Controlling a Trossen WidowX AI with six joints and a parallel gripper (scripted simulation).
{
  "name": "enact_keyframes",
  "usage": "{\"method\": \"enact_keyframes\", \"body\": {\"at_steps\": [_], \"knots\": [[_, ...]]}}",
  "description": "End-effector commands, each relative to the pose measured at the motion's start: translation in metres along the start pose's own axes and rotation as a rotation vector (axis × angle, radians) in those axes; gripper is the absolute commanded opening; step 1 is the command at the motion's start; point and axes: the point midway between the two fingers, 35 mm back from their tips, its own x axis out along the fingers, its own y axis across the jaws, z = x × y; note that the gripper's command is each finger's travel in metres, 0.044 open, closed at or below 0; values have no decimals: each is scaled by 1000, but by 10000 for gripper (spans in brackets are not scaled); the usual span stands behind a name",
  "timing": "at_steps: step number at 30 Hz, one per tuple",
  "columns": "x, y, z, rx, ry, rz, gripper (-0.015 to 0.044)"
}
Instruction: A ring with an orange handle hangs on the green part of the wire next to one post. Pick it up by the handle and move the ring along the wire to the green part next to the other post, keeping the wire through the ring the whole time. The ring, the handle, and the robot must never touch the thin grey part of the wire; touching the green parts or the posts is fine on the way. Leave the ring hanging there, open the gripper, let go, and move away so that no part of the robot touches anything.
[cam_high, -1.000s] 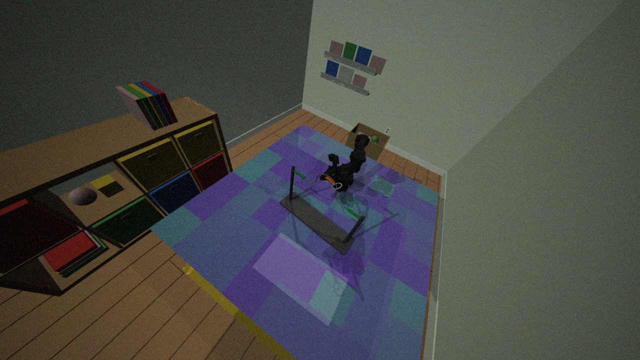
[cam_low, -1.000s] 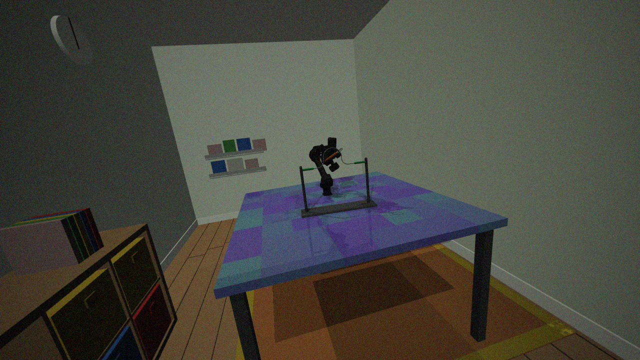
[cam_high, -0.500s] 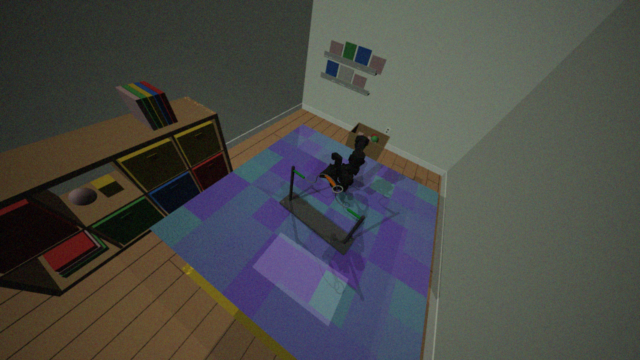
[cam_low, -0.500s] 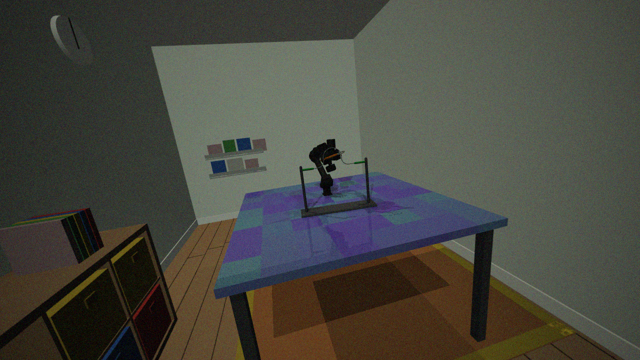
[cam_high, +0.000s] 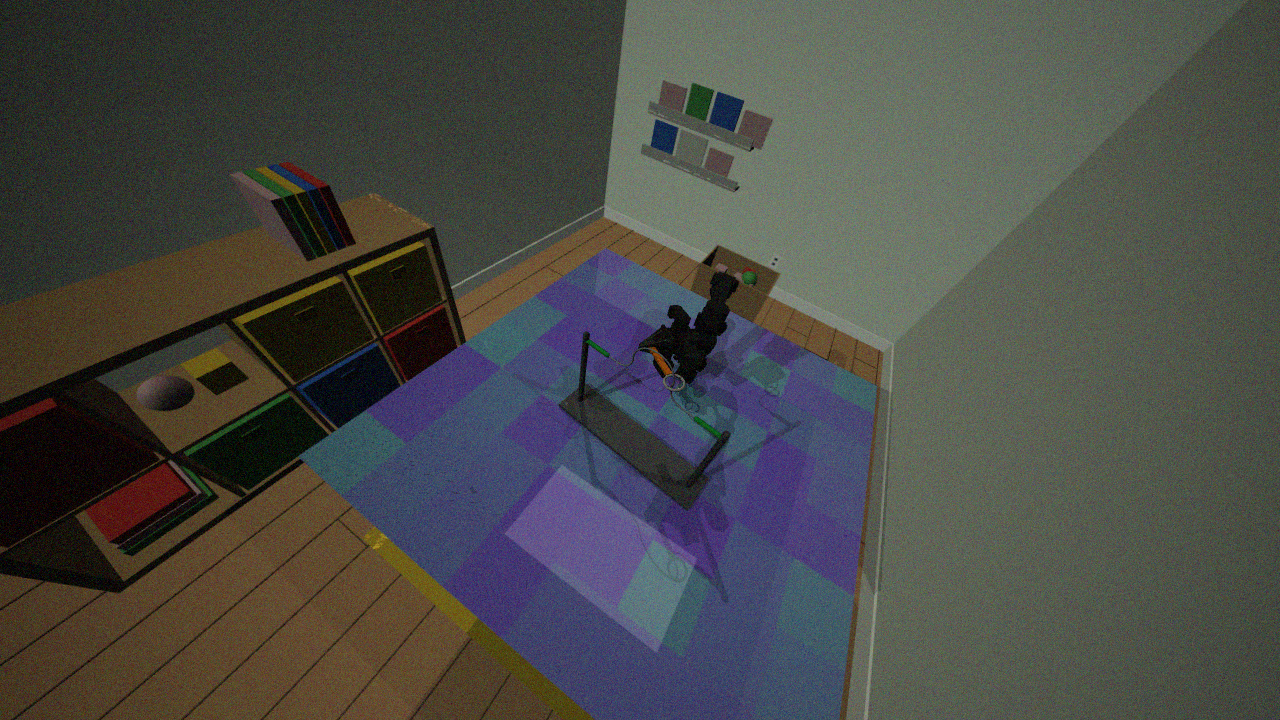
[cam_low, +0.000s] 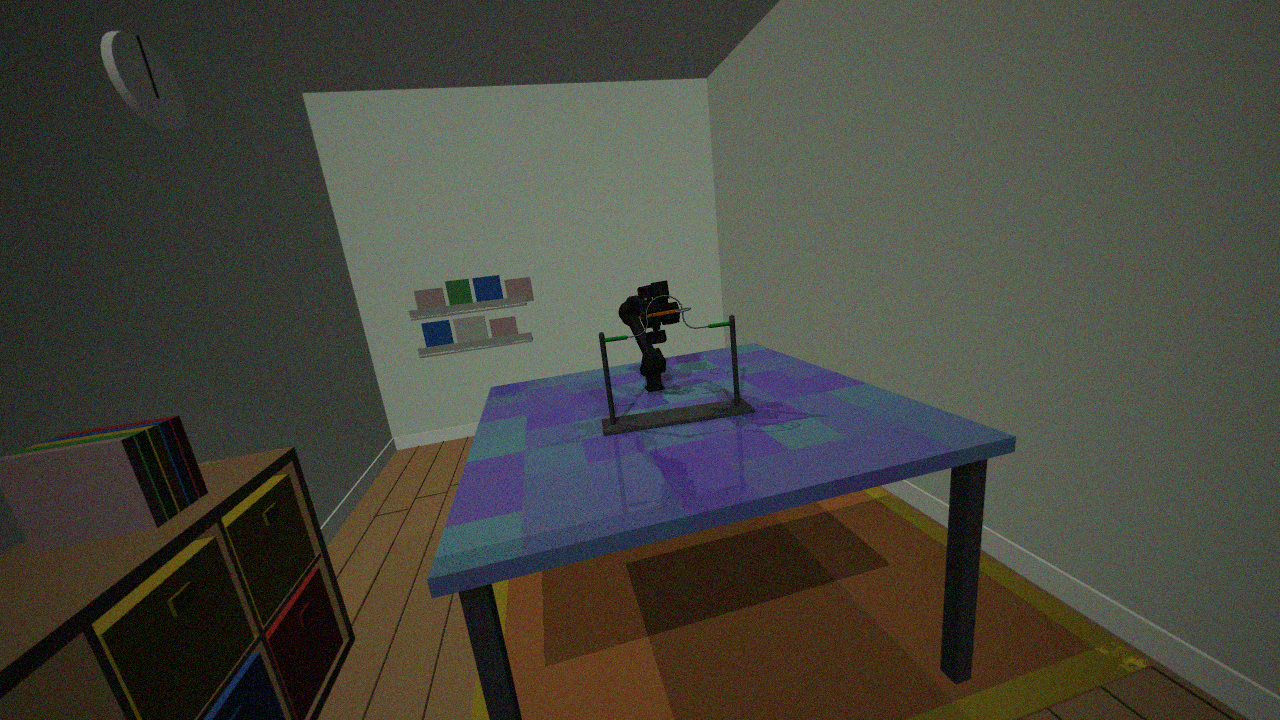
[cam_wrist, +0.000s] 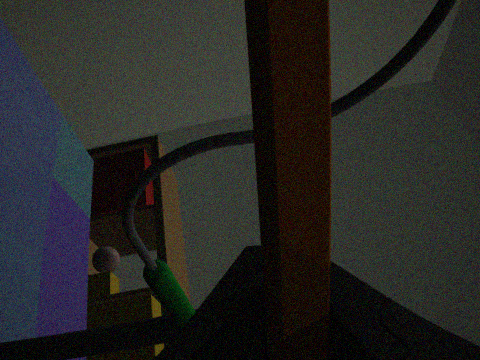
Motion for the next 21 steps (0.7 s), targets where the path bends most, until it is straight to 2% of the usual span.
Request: {"method": "enact_keyframes", "body": {"at_steps": [1, 21], "knots": [[0, 2, -1, -32, -3, -12, -150], [-3, 36, -3, 82, 13, 50, -150]]}}
